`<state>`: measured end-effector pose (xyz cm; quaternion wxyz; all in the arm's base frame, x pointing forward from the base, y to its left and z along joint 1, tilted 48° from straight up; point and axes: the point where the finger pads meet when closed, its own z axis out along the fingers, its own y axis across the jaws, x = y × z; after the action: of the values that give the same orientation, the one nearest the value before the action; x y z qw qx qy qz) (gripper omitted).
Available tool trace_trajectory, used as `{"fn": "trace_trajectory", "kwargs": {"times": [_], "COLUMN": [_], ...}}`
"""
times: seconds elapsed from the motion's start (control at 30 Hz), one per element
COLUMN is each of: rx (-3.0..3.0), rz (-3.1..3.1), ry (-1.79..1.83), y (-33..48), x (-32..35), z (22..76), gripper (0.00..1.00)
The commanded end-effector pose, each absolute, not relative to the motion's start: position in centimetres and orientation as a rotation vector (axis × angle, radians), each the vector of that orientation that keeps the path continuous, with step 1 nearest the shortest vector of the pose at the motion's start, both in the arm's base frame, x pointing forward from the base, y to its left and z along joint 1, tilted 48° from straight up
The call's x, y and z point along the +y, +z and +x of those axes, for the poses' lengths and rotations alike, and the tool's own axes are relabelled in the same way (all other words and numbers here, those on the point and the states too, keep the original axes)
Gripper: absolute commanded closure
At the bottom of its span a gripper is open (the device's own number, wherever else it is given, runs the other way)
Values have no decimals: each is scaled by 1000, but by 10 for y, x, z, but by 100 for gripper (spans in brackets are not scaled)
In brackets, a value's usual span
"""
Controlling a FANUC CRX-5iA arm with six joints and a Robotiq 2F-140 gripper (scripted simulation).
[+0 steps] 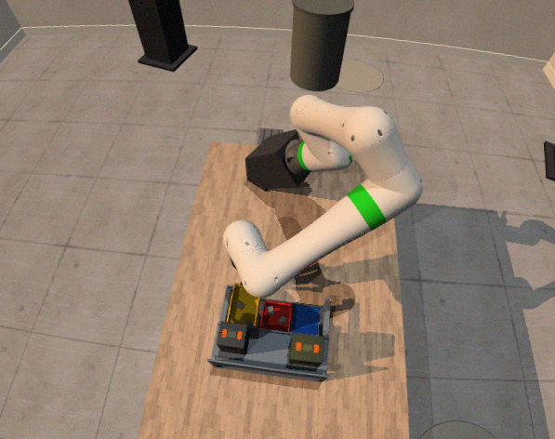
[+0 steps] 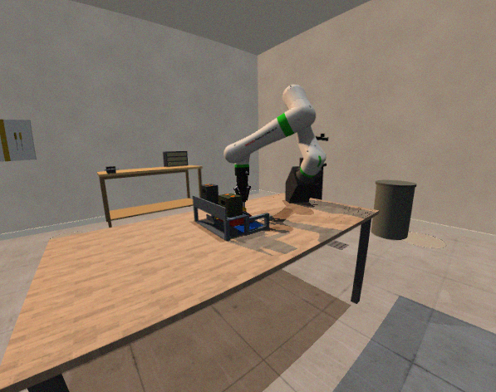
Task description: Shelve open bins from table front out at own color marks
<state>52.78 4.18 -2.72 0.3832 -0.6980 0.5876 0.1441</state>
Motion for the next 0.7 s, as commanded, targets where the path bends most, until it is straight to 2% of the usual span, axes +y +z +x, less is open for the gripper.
{"fn": "trace_trajectory", "kwargs": {"times": [0.0,0.67], "rx": [1498,1498], "rz": [-1780,-1780], "ry": [367,367], "y": [-27,-22], "x": [42,42], "z": [529,540], "gripper": [100,100]}}
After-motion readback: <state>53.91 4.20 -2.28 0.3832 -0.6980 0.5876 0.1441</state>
